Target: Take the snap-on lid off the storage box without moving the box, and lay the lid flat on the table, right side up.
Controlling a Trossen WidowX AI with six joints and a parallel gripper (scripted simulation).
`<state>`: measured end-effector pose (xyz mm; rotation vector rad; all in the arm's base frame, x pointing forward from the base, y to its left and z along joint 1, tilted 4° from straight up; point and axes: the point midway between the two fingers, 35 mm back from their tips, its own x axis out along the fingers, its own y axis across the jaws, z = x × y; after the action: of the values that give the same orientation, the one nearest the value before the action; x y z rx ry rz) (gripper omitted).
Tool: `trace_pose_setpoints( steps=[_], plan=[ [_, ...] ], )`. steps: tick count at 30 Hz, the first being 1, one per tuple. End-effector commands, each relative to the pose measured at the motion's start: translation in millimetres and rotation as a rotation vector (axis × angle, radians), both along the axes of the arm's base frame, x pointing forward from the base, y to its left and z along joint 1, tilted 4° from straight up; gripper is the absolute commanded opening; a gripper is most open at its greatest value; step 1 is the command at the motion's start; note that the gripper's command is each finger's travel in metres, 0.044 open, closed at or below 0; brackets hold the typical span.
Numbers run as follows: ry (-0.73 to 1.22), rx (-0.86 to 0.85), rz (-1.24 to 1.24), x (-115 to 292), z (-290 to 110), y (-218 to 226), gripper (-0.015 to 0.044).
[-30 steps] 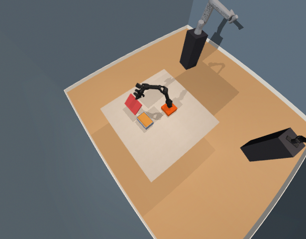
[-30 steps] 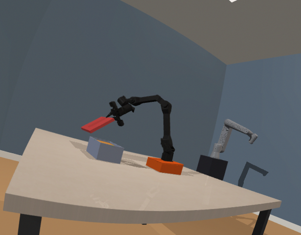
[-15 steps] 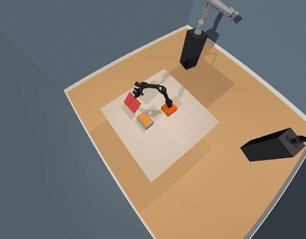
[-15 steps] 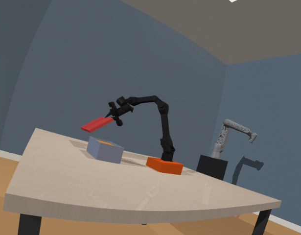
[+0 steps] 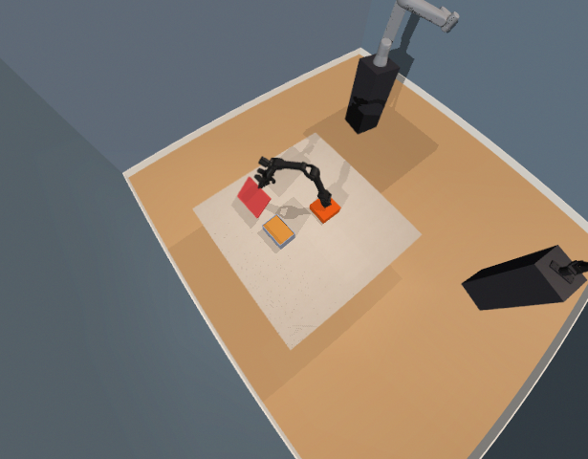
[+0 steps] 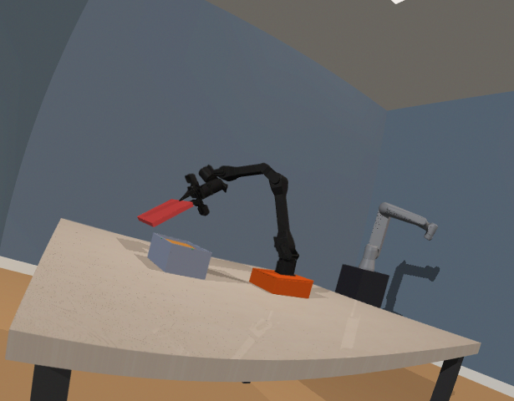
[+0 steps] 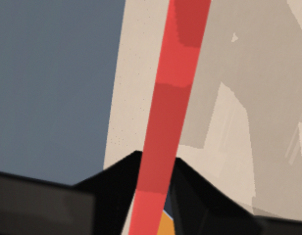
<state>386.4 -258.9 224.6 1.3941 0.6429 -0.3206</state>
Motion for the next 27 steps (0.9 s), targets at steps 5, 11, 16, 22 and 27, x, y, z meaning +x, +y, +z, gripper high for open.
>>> trace_pose_setpoints(
  steps=[5, 11, 16, 22, 27],
  plan=[
    [-0.011, -0.005, 0.009, 0.2, -8.2, 1.0, 0.0],
    [-0.011, -0.005, 0.009, 0.5, -13.0, 0.8, 0.0],
    [-0.011, -0.005, 0.009, 0.8, -17.0, 0.7, 0.0],
    [-0.011, -0.005, 0.009, 1.2, -21.8, 0.6, 0.0],
    [-0.011, -0.005, 0.009, 1.6, -25.8, 0.4, 0.0]
  ],
)
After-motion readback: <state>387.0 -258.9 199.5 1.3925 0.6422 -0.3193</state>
